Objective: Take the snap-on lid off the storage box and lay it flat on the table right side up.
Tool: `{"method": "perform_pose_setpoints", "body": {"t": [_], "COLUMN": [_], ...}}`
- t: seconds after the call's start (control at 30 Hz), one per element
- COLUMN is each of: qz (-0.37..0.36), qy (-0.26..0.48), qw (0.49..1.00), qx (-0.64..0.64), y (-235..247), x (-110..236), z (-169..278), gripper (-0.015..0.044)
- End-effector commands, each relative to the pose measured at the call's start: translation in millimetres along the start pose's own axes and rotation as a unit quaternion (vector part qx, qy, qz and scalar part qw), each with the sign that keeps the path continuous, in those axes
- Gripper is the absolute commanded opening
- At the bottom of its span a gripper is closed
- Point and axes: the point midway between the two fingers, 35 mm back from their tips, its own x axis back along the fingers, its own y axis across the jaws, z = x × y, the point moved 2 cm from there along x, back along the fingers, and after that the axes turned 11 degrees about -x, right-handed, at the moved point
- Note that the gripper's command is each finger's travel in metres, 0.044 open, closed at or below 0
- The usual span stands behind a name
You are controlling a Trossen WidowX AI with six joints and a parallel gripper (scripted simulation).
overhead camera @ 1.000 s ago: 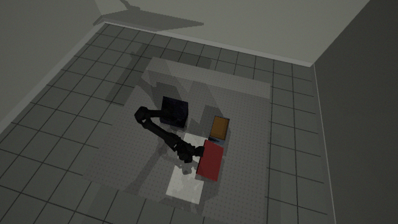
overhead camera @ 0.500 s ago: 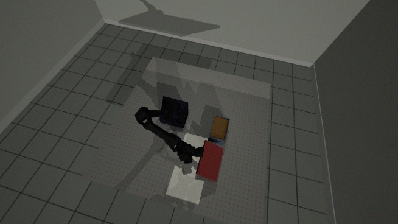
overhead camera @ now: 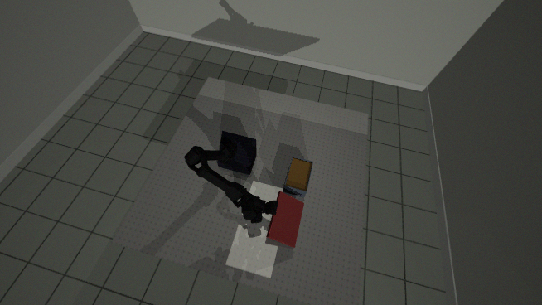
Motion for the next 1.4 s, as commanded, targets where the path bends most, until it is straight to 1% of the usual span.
{"method": "perform_pose_setpoints", "body": {"t": [0.0,1.37], "qz": [-0.006,-0.006], "qy": [0.004,0.004], "qw": [1.0,1.0], "qx": [0.003,0.004], "y": [0,-24], "x": [-2,-24], "z": [1,-4], "gripper": [0.0,0.0]}}
